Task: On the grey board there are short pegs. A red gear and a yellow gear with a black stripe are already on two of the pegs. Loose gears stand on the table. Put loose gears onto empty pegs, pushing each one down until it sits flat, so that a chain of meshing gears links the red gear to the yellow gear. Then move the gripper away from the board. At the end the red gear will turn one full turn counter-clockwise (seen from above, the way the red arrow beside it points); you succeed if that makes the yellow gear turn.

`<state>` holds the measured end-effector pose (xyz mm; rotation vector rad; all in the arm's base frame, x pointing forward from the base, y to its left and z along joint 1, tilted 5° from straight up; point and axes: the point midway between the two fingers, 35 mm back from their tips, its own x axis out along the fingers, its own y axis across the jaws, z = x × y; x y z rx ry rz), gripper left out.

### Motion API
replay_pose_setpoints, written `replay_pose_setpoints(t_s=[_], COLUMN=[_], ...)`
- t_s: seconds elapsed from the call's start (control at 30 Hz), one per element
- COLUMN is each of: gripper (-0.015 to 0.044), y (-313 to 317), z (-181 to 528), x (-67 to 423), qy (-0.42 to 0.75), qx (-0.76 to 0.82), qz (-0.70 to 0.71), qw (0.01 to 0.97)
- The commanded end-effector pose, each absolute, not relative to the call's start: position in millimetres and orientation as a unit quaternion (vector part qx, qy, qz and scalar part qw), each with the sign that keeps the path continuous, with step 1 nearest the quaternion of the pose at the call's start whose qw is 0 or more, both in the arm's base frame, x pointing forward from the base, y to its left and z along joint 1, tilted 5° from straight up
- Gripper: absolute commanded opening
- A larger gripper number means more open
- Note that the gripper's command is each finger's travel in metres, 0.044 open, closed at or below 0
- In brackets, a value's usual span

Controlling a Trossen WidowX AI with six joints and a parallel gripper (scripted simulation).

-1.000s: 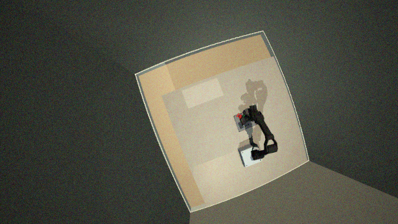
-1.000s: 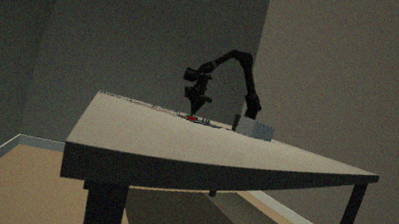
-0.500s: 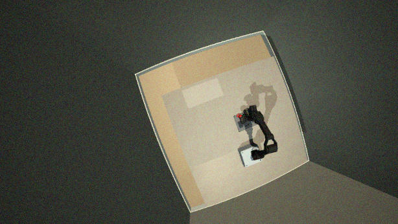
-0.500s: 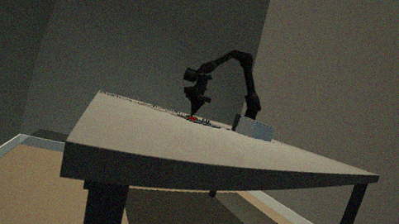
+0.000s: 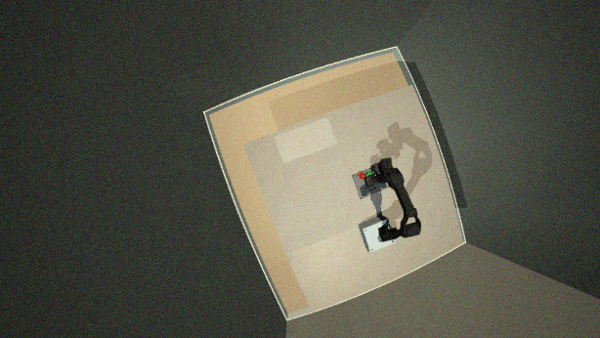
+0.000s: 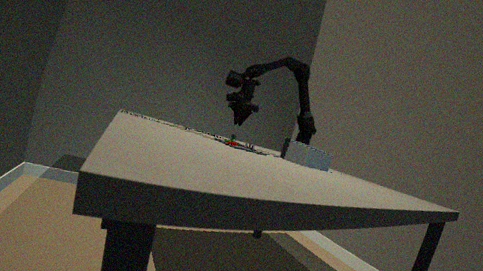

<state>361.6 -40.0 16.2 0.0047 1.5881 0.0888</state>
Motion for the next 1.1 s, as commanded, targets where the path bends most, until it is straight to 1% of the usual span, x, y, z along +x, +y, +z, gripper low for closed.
replay_pose_setpoints(t_s=[0.0, 0.23, 0.27, 1.07], gripper=[0.0245, 0.0429, 0.0440, 0.0440], y=[-41.9, -42.1, -42.1, -42.1], z=[49.9, 54.0, 54.0, 54.0], x=[359.4, 358.8, 358.8, 358.8], qy=[0.713, 0.713, 0.713, 0.713], qx=[0.002, 0.002, 0.002, 0.002], qz=[0.040, 0.040, 0.040, 0.040], qw=[0.700, 0.700, 0.700, 0.700])
